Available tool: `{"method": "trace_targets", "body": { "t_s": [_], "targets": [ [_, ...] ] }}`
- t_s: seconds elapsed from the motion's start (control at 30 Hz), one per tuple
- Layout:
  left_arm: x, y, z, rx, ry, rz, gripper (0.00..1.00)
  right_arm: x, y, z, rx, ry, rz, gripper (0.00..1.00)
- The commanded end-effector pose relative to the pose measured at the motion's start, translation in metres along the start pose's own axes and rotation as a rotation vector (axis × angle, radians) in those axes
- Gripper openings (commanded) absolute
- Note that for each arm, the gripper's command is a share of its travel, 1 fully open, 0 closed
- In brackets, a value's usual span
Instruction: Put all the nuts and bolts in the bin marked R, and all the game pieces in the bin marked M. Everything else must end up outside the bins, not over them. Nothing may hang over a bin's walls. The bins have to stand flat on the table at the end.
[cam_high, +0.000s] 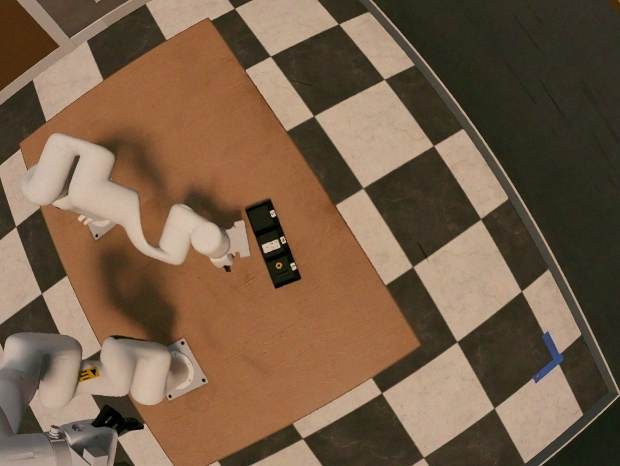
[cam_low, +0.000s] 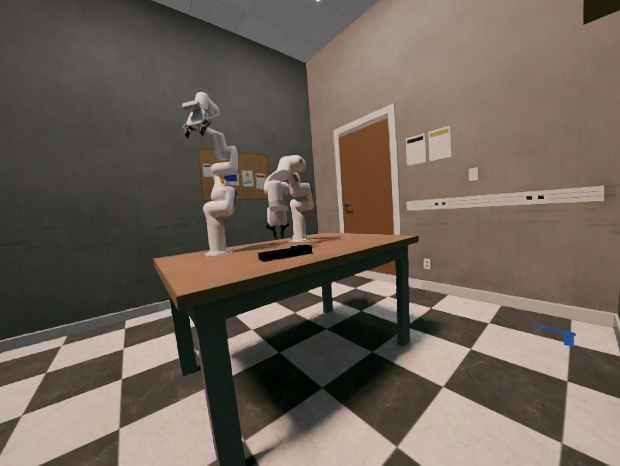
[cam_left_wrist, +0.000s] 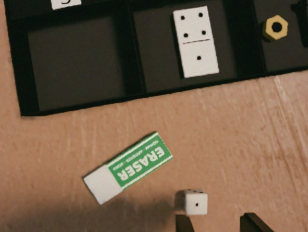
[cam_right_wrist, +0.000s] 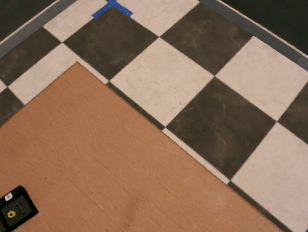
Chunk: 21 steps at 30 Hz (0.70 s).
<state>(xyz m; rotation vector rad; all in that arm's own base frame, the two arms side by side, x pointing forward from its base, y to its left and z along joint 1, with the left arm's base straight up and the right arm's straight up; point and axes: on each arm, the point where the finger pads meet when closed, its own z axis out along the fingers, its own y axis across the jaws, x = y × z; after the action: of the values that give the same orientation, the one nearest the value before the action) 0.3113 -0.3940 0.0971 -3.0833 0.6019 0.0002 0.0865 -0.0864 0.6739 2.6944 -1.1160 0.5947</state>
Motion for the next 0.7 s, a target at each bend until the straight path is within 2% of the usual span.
{"method": "trace_targets", "body": {
  "t_s": [0.0,0.63,0.67],
  "targets": [
    [0.0015,0.0007,-0.0017,-0.002,0.004,0.000,0.32,0.0002,0.0000,-0.0002,0.000,0.001,0.000,1.00],
    [0.0017,0.0006,-0.0017,-0.002,0.004,0.000,0.32,0.0002,0.0000,-0.0002,0.000,0.001,0.000,1.00],
    [0.0017,0.0007,0.0023,-0.002,0.004,0.000,0.32,0.0002,0.0000,-0.0002,0.000,0.001,0.000,1.00]
  ]
}}
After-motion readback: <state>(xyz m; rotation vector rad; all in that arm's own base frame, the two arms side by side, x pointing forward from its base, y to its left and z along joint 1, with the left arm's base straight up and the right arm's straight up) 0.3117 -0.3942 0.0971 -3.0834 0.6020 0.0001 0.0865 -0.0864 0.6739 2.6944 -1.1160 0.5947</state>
